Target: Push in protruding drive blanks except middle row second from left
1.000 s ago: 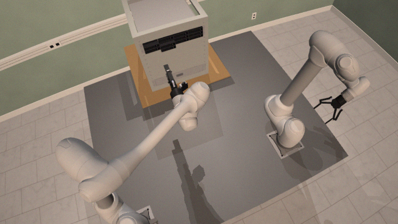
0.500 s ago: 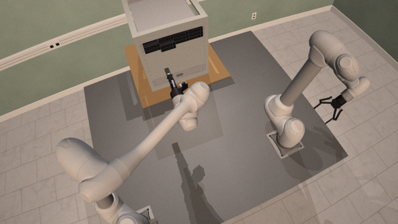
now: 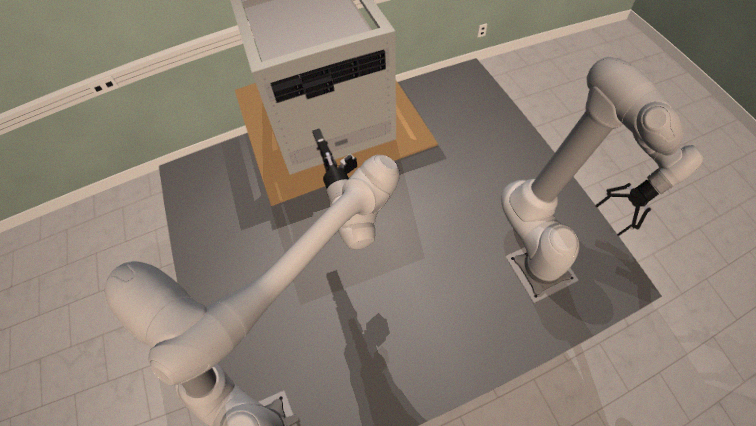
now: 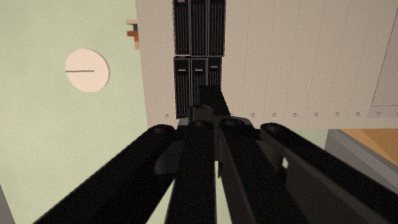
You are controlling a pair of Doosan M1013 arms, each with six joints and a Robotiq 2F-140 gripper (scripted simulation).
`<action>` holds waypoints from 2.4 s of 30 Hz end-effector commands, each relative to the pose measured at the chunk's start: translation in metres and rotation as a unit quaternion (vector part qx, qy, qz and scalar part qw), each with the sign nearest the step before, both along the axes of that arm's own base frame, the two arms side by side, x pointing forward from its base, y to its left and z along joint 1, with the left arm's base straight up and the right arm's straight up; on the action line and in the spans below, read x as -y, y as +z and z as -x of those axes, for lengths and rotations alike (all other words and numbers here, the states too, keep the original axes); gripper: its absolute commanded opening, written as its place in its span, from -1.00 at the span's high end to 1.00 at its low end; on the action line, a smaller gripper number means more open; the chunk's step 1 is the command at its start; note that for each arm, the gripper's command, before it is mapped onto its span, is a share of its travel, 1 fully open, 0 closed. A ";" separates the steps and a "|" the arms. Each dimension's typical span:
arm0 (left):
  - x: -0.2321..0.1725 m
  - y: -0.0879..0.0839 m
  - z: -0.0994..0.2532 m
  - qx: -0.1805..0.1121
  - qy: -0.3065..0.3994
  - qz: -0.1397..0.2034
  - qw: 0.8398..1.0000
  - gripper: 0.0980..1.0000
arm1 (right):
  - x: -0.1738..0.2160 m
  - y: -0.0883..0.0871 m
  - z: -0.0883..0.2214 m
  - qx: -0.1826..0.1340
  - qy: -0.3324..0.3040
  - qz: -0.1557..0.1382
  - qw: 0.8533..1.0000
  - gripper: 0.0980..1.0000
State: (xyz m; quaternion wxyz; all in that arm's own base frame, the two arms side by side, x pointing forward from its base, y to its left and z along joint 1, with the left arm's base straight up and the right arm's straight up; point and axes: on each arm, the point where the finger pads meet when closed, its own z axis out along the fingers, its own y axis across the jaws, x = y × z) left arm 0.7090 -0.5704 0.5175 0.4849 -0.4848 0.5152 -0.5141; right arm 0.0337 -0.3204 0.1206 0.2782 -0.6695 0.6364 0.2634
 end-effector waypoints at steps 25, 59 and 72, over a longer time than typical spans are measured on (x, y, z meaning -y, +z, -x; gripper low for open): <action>0.042 -0.010 -0.077 0.000 0.000 0.001 1.000 1.00 | 0.000 0.000 0.000 0.000 0.000 0.000 1.000 -1.00; 0.079 -0.020 -0.162 0.000 0.000 0.001 1.000 1.00 | 0.000 0.000 0.000 0.000 0.000 0.000 1.000 -1.00; 0.080 -0.020 -0.181 0.000 0.000 0.001 1.000 1.00 | 0.000 0.000 0.000 0.000 0.000 0.000 1.000 -1.00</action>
